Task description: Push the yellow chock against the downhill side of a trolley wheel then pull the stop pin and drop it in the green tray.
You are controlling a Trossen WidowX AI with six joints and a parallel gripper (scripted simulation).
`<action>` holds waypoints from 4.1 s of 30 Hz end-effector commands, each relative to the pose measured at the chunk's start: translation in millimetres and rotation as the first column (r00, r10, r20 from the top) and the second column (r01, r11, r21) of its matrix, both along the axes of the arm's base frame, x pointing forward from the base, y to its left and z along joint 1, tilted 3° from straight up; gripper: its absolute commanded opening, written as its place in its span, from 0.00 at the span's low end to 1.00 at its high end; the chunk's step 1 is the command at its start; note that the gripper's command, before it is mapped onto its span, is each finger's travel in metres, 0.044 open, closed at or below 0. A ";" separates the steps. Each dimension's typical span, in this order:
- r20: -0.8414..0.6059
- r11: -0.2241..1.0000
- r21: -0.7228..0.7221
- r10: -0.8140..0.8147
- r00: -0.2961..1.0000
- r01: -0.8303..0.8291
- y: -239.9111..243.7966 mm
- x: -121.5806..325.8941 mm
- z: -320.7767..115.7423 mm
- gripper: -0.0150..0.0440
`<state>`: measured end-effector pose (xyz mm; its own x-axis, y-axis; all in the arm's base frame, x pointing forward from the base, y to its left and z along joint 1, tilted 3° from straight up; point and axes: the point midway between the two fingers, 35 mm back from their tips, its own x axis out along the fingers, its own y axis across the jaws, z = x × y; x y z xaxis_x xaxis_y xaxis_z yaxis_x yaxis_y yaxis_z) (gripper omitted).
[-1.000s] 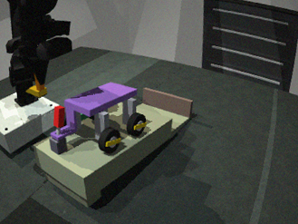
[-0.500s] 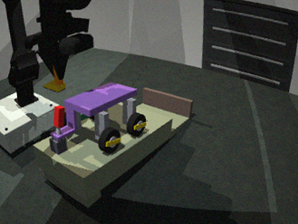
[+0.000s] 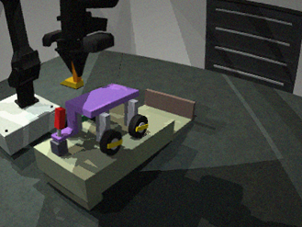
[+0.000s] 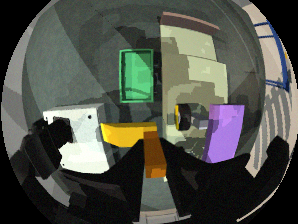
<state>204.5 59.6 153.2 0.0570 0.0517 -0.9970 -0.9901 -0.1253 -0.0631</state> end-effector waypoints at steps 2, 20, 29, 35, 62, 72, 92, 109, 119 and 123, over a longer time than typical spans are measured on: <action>0.007 1.000 -0.001 -0.004 1.000 0.004 16.4 2.9 0.3 0.25; 0.008 1.000 0.006 -0.004 1.000 0.004 88.4 10.1 -2.4 0.25; 0.009 0.997 -0.003 0.074 0.997 -0.074 106.8 14.1 -1.0 0.25; 0.009 0.960 -0.031 0.280 0.960 -0.280 107.5 14.3 -1.0 0.25; -0.066 0.306 -0.120 0.947 0.315 -0.944 110.3 14.1 -1.0 0.25; -0.097 0.077 -0.121 0.991 0.089 -0.990 111.0 14.0 -0.9 0.25; -0.105 0.002 -0.124 0.994 0.016 -0.992 115.7 41.7 -11.3 0.25; -0.105 0.002 -0.124 0.994 0.016 -0.992 115.4 47.2 -55.4 0.25; -0.106 0.002 -0.124 0.994 0.016 -0.992 112.3 47.5 -68.2 0.25; -0.106 0.002 -0.124 0.994 0.016 -0.992 109.4 48.3 -66.8 0.25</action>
<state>252.7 172.4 86.9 0.0726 -0.0445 -0.9964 0.1126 -0.9922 0.0525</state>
